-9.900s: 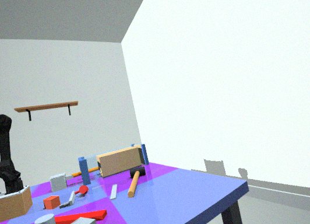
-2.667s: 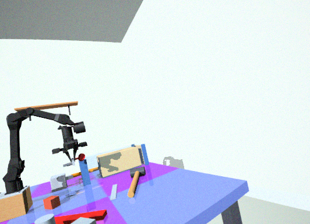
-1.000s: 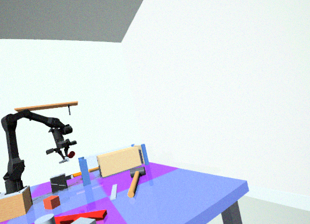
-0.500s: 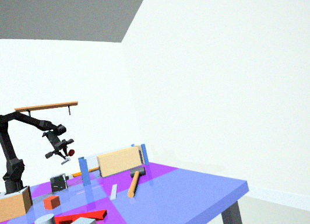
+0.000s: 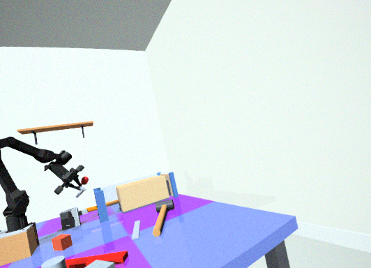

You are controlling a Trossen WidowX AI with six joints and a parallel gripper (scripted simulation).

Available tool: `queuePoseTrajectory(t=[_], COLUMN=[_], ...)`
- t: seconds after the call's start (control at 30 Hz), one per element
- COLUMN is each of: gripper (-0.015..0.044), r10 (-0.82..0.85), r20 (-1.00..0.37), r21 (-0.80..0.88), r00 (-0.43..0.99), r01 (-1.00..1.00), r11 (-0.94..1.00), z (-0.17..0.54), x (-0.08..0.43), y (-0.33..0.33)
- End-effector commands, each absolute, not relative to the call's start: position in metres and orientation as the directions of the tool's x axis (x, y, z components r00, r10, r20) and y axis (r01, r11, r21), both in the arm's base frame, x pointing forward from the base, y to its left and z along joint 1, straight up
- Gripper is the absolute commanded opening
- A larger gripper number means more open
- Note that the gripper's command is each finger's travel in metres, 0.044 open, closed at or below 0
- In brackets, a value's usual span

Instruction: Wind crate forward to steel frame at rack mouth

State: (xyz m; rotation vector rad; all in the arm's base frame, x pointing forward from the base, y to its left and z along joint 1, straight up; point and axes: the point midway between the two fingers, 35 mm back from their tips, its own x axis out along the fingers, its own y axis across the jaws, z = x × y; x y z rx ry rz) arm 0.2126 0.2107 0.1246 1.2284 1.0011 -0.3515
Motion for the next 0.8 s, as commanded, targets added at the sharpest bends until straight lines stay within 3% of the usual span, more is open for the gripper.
queuePoseTrajectory(t=[0.0,0.77], gripper=[0.0000,0.0000], r10=[0.300,0.392], r20=[-0.738,-0.439], r21=[0.675,0.899], r00=[0.605,0.808], r01=[0.666,0.398], r11=[0.318,0.185], z=[0.1286,0.1281], x=[0.2139,0.2135], y=[0.2113,0.2110])
